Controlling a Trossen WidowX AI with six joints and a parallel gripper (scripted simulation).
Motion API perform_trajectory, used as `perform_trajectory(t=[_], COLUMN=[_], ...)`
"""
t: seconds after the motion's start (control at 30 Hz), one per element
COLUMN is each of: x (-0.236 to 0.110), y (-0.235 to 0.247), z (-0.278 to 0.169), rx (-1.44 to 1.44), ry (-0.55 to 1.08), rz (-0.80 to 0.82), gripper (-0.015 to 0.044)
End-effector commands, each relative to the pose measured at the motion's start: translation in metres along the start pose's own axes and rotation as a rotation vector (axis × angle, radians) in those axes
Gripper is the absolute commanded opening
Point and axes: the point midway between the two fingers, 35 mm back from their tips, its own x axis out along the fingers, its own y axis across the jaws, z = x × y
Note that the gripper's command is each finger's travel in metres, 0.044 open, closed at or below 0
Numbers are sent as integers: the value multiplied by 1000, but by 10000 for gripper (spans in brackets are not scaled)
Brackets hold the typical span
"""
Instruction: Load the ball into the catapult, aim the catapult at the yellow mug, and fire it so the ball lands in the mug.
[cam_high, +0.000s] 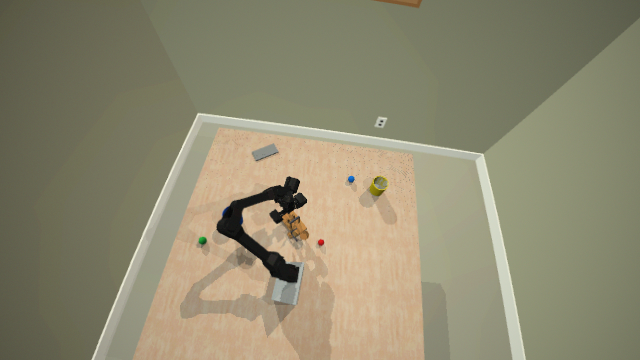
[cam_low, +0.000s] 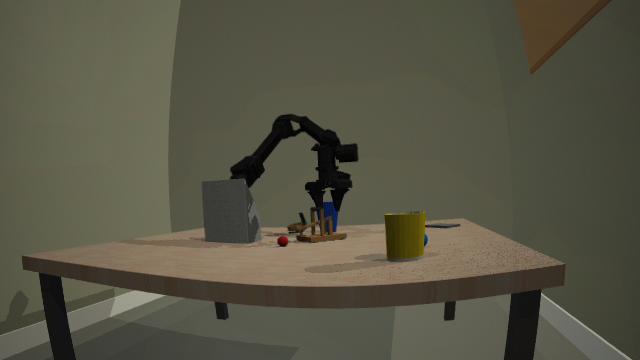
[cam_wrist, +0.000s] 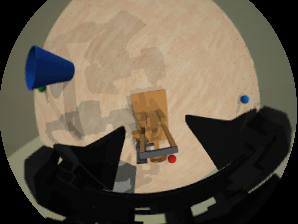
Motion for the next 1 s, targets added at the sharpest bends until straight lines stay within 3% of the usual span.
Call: perform_trajectory(t=[0.0,0.97], x=[9,54], y=[1,2], z=[-2,-2], rx=[15,15], ry=[-3,-4], rz=[7,8], gripper=[440,440])
